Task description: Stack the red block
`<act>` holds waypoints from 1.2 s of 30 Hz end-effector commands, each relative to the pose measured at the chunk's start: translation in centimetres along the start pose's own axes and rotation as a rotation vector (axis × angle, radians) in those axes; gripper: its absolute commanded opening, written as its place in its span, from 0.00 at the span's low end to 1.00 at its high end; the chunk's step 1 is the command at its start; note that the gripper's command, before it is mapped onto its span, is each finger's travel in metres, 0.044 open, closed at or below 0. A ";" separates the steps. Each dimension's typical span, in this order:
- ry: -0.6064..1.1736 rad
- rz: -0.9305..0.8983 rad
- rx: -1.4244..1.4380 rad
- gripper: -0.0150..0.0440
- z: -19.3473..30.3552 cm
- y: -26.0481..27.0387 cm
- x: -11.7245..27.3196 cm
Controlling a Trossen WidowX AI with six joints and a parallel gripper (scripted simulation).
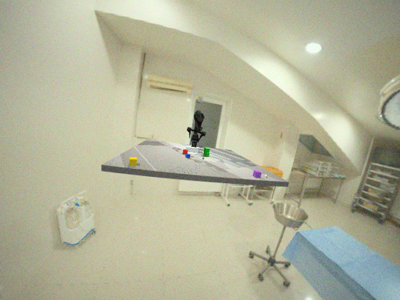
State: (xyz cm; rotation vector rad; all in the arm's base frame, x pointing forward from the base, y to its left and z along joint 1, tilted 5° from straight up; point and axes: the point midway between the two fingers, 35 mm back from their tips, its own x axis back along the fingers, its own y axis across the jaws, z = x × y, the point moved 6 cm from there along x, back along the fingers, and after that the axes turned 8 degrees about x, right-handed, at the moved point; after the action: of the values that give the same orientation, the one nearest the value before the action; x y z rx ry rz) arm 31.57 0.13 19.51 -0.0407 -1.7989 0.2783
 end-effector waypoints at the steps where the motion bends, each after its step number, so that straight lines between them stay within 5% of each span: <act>1: 0.110 -0.041 -0.018 1.00 1.7 -2.3 -1.9; 11: 0.280 -0.161 -0.091 1.00 5.9 -7.1 -4.3; 22: 0.283 -0.163 -0.093 1.00 5.9 -7.2 -4.0; 36: 0.283 -0.163 -0.093 1.00 7.6 -5.9 -9.8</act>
State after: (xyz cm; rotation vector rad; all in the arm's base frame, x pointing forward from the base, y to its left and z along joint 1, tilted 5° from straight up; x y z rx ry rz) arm 27.51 -8.63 10.57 -0.0054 -1.5227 0.0703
